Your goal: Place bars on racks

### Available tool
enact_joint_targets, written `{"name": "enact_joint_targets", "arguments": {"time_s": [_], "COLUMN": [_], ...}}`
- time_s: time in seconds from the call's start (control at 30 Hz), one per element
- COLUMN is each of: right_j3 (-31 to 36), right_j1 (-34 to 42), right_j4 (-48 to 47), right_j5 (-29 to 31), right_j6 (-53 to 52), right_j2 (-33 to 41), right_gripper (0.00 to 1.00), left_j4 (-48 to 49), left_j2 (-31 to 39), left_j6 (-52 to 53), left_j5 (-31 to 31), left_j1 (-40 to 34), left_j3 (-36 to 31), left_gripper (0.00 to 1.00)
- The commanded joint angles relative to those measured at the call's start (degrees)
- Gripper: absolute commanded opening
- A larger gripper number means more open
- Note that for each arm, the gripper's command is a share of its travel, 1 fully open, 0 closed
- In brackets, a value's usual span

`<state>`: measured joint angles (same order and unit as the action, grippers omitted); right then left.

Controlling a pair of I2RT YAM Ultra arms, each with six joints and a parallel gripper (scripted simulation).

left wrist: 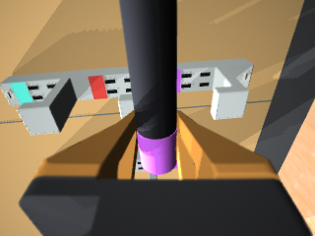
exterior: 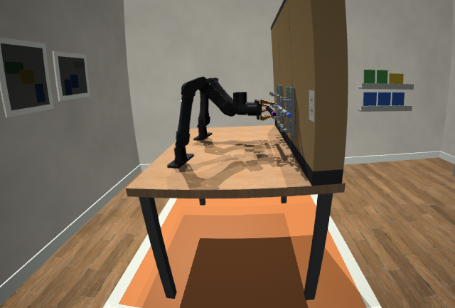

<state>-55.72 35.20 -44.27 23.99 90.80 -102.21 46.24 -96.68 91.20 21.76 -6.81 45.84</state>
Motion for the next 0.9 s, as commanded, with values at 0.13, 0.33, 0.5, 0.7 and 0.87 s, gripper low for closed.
{"name": "enact_joint_targets", "arguments": {"time_s": [0.13,0.33,0.5,0.7,0.87], "right_j3": [-0.03,-0.03,-0.03,-0.03,-0.03], "right_j1": [0.19,0.19,0.19,0.19,0.19], "right_j4": [-1.97,-1.98,-1.99,-1.99,-1.99], "right_j5": [0.29,0.29,0.29,0.29,0.29], "right_j6": [-0.79,-0.78,-0.78,-0.78,-0.78], "right_j2": [0.19,0.19,0.19,0.19,0.19], "right_gripper": [0.82,0.96,1.00,1.00,1.00], "left_j4": [1.21,0.46,0.04,-0.99,-1.84], "left_j2": [1.89,2.36,2.61,3.11,3.51], "left_j6": [-1.19,-1.18,-1.18,-1.19,-1.20], "left_j5": [0.16,0.14,0.13,0.24,0.32], "left_j1": [-0.04,-0.03,-0.04,-0.15,-0.24], "left_j3": [1.45,1.73,1.90,2.43,2.88], "left_gripper": [0.00,0.00,0.00,0.00,0.00]}}
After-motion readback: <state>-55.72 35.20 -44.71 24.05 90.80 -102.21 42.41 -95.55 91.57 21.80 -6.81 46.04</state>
